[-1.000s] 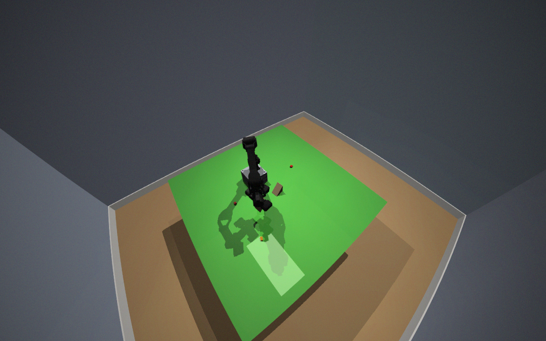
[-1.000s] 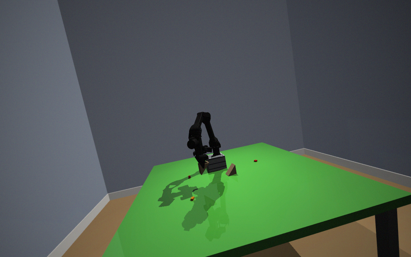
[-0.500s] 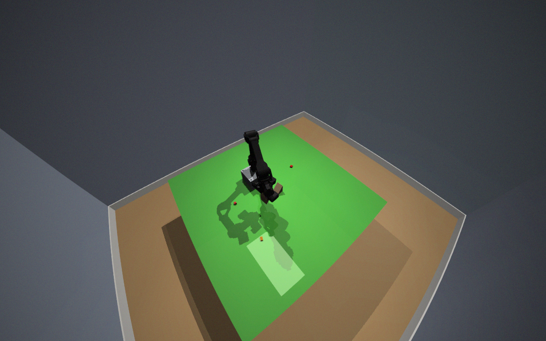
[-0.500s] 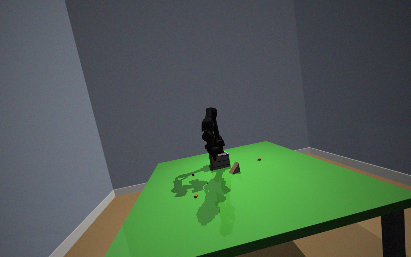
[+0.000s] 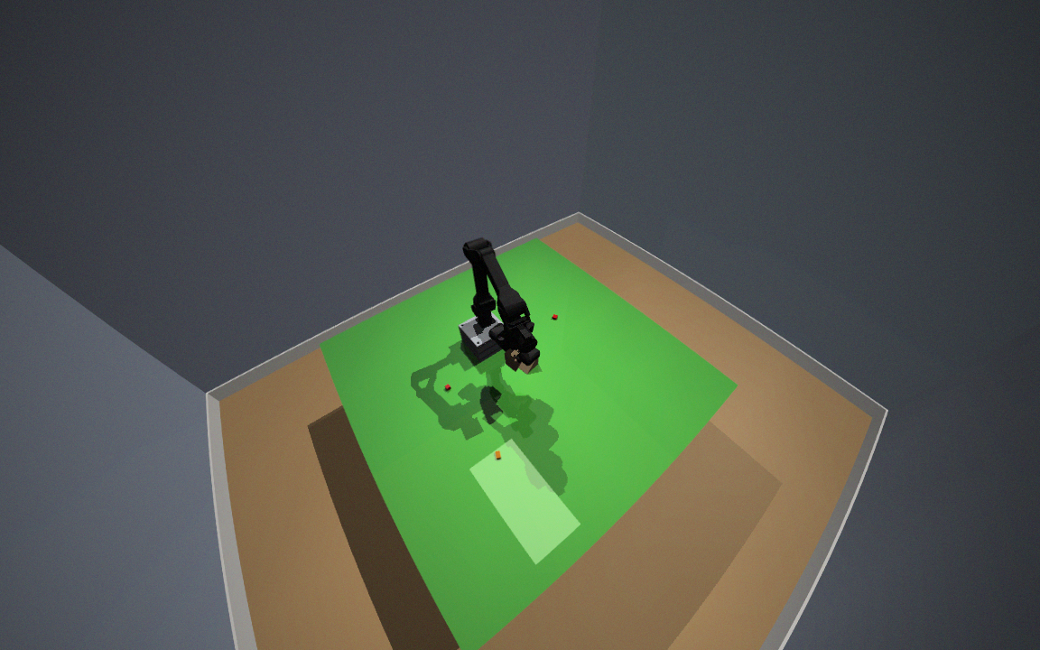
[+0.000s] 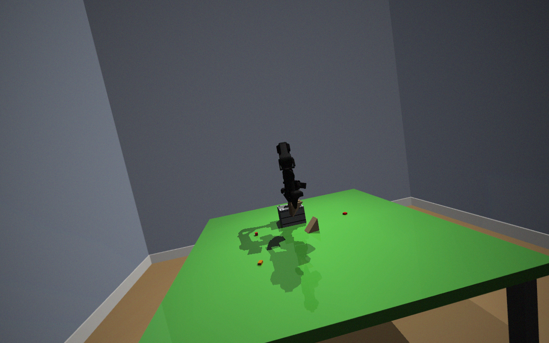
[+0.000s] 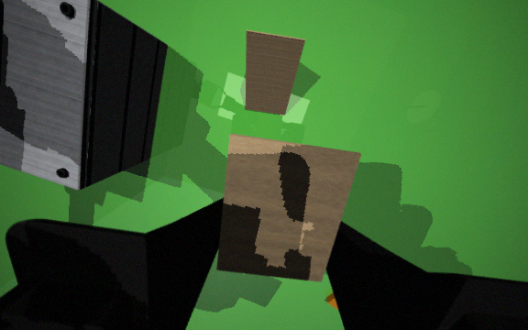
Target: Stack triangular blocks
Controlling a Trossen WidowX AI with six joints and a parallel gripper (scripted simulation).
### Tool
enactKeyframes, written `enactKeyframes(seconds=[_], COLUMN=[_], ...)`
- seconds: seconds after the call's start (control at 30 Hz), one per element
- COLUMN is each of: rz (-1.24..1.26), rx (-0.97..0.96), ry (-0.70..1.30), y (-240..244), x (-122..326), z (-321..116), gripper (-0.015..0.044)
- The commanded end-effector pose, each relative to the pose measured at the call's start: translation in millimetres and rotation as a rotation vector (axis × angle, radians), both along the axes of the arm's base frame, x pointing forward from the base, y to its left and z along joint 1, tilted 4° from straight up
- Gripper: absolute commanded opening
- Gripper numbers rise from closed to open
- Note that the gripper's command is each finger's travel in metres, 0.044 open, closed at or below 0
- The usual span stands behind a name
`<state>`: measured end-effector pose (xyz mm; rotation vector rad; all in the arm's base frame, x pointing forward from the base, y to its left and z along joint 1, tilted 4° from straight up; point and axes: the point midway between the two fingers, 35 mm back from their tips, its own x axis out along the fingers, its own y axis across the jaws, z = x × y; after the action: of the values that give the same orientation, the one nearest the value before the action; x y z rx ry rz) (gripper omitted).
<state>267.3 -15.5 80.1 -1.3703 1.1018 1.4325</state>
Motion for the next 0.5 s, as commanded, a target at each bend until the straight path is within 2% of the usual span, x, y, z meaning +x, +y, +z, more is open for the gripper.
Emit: enactKeyframes(seconds=[0.0,0.23,0.47], rz=[0.002,0.007,0.007], rx=[0.003,0.002,0.003], ry=[-0.005,-0.002,-0.002], y=[12,23,36], x=[-11,-21,-23], z=[5,4,-27], gripper=[0.0000,0.0000,0.0000])
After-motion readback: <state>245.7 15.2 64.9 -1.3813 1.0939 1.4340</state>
